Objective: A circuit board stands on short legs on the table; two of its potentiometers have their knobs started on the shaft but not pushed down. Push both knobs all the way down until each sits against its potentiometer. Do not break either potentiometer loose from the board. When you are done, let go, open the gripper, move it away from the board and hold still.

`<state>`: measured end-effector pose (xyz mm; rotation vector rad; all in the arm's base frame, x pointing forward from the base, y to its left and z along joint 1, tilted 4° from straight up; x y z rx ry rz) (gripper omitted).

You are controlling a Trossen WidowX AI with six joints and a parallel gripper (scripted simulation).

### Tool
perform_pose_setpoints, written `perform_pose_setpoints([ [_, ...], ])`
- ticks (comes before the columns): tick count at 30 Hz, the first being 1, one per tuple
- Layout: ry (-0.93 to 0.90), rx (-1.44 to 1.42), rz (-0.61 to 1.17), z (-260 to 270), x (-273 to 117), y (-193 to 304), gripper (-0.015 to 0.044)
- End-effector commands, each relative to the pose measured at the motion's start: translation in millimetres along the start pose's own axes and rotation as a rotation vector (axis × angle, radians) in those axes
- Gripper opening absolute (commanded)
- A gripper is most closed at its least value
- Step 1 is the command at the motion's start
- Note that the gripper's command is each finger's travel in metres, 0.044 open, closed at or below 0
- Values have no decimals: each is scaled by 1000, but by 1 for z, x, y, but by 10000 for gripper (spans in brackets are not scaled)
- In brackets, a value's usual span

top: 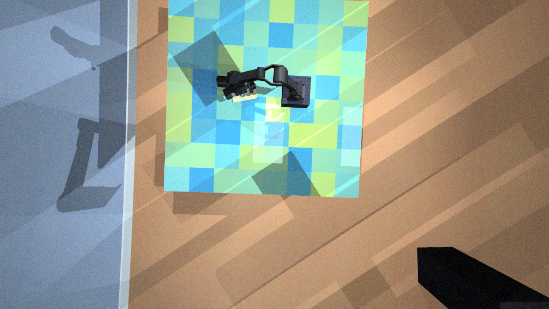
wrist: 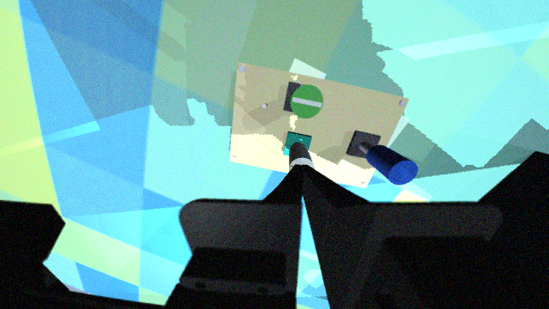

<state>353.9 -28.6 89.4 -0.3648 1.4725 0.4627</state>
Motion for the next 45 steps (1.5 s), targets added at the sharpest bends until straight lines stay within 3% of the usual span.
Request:
perform_pose_setpoints([
  [1,7,4,1,1,11,-1,0],
  [45,7,4,1,1,15,-1,0],
])
Point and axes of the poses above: the point midway between the two fingers, 35 mm back from their tips, its own x axis out along the fingers, its own z axis across the jaws, y = z × x, the point moved 8 cm from there along -x, back along the fingers, and after that the axes turned 9 degrees about -x, right-handed, at the moved point
